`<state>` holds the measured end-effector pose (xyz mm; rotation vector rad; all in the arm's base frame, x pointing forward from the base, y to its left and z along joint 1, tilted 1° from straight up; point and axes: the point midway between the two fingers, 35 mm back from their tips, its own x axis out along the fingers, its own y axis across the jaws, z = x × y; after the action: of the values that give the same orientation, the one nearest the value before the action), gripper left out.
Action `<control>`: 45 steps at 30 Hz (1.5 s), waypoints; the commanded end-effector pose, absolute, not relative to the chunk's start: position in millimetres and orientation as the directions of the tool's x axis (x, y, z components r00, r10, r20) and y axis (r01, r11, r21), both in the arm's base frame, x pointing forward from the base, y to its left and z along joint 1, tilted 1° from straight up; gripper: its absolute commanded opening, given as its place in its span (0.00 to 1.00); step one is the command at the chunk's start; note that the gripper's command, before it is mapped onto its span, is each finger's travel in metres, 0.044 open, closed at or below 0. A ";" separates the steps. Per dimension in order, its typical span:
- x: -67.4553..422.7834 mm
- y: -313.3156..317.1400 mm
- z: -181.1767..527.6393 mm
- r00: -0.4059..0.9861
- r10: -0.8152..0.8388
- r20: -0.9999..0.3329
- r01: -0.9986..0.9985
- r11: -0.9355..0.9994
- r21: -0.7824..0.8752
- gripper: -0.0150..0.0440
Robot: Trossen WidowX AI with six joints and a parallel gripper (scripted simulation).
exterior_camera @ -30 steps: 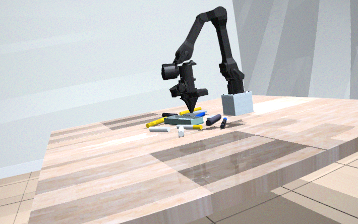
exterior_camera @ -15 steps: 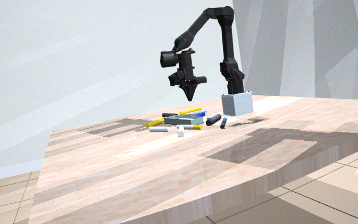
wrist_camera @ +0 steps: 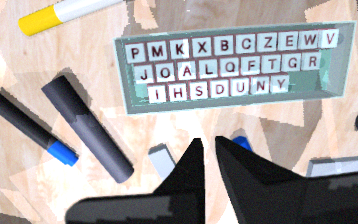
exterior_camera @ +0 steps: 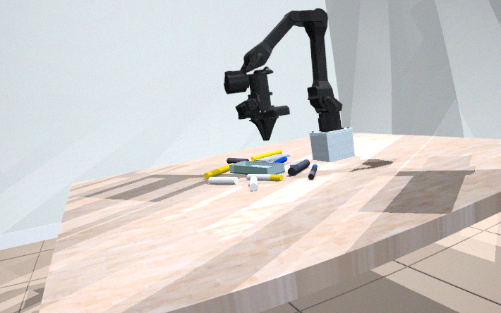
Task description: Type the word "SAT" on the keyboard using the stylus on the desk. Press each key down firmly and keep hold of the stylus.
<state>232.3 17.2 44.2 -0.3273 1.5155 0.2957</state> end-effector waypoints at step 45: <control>176.1 -69.2 9.9 -0.293 -0.355 -0.888 0.864 -0.497 -0.086 0.51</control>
<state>208.0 -40.6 21.8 0.7306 1.2966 -1.2049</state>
